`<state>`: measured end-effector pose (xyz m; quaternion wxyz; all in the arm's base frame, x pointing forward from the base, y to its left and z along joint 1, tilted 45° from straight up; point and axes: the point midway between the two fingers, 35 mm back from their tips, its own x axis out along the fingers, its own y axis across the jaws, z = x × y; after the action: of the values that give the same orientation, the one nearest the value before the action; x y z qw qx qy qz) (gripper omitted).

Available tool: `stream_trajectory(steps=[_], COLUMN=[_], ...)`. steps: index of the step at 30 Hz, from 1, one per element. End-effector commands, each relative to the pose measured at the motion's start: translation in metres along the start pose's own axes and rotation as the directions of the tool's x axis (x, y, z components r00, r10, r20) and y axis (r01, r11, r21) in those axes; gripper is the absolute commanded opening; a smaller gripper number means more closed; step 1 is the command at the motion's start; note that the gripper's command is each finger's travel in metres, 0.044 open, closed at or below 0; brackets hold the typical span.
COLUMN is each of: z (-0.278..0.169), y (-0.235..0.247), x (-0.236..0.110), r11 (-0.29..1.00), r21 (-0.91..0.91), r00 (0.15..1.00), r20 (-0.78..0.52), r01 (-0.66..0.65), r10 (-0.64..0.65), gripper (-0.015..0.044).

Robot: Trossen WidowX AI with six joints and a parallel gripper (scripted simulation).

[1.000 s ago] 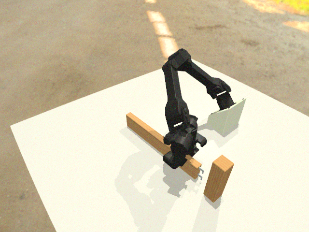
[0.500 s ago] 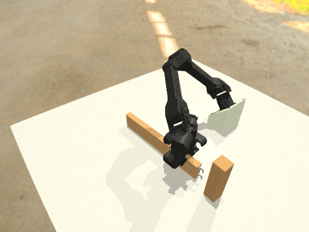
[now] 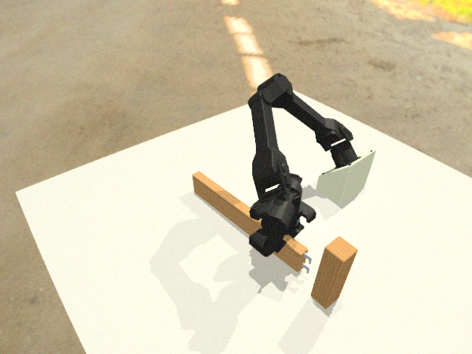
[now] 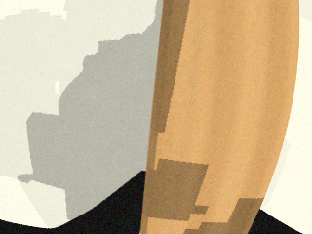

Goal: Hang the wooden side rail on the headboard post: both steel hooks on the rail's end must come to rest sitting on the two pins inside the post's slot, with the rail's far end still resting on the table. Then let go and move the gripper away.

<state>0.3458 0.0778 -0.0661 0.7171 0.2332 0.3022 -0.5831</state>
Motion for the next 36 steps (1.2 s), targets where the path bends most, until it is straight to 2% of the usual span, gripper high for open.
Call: stream_trajectory(steps=[1, 36], z=[-0.0016, -0.0016], y=[0.0034, 0.0033], x=[-0.0077, -0.0135], r11=[1.000, 1.000], r21=[0.006, 0.006], r00=[1.000, 1.000], r20=[-0.006, -0.007], r01=[-0.018, -0.018], r10=[0.018, 0.018], gripper=[0.0000, 0.0000])
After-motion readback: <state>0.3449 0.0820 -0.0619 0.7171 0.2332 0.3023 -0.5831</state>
